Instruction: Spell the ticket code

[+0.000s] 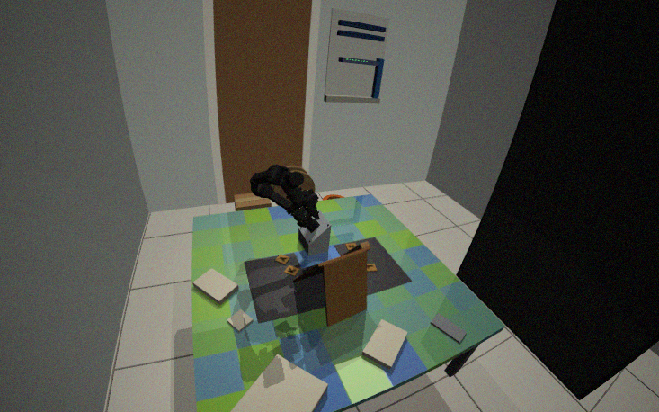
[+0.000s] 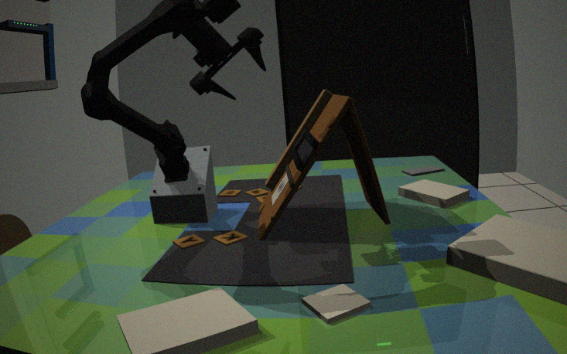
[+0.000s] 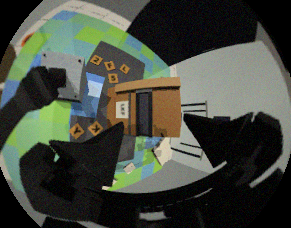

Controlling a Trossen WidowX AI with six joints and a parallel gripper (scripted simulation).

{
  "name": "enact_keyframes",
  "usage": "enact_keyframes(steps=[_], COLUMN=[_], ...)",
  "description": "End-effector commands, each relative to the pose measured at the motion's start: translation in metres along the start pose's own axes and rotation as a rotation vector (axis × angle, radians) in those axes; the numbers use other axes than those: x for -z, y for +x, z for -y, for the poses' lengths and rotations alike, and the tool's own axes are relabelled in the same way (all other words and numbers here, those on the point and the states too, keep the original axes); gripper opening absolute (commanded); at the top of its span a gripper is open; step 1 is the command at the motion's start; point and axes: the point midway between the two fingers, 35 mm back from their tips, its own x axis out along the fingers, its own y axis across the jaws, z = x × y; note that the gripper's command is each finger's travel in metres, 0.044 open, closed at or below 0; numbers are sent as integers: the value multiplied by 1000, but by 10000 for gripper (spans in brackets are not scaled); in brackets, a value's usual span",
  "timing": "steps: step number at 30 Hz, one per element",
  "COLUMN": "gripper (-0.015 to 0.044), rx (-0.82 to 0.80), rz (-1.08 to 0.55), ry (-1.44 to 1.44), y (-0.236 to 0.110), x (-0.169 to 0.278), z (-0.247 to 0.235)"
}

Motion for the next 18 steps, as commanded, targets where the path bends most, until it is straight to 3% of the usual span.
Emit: enact_keyframes(steps=[1, 5, 9, 18], gripper=[440, 440, 340, 340], rx=[4, 4, -23, -194], rz=[7, 7, 13, 5], ry=[-3, -3, 24, 192], y=[-3, -3, 9, 99], x=[1, 1, -6, -69], z=[0, 0, 11, 61])
